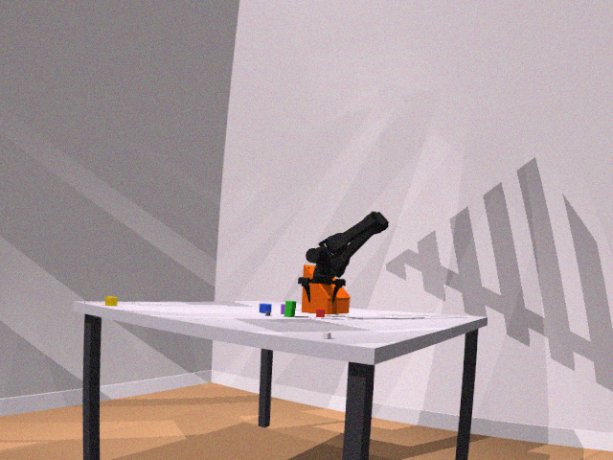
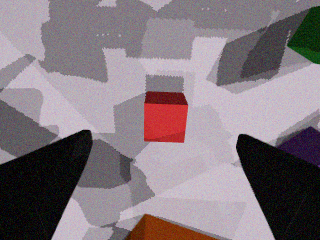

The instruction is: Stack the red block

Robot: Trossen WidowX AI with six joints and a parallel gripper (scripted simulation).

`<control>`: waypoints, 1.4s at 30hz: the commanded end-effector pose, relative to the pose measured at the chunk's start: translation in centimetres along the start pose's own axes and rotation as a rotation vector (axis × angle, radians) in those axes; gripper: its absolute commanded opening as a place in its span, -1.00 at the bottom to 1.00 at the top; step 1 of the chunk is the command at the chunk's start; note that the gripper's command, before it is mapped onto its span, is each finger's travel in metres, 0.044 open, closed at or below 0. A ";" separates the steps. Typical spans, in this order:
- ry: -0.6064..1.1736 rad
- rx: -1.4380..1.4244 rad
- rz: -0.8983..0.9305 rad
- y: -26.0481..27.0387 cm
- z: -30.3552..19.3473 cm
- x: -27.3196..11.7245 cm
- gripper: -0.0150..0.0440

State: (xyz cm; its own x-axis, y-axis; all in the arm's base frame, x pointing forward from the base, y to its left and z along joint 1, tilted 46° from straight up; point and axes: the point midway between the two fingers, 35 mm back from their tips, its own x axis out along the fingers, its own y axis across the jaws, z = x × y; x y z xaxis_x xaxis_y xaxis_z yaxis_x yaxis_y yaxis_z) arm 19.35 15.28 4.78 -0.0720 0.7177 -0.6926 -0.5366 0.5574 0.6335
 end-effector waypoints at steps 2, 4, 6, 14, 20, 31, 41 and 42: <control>0.002 0.012 -0.002 -0.1 -0.2 0.9 1.00; 0.002 0.012 -0.002 -0.1 -0.2 1.0 1.00; 0.002 0.012 -0.002 -0.1 -0.2 1.1 1.00; 0.003 0.012 -0.003 -0.2 -0.2 2.3 1.00; 0.003 0.012 -0.002 -0.2 -0.2 3.3 1.00; 0.002 0.012 0.000 0.0 -0.3 5.0 1.00; 0.002 0.012 0.000 0.0 -0.3 5.0 1.00; 0.002 0.012 0.000 0.0 -0.3 5.0 1.00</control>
State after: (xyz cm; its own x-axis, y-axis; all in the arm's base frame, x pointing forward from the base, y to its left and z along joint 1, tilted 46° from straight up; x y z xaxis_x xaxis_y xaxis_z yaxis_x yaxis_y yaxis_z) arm 18.82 18.79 1.35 -0.0742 0.7205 -0.6895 -0.5309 0.5567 0.6389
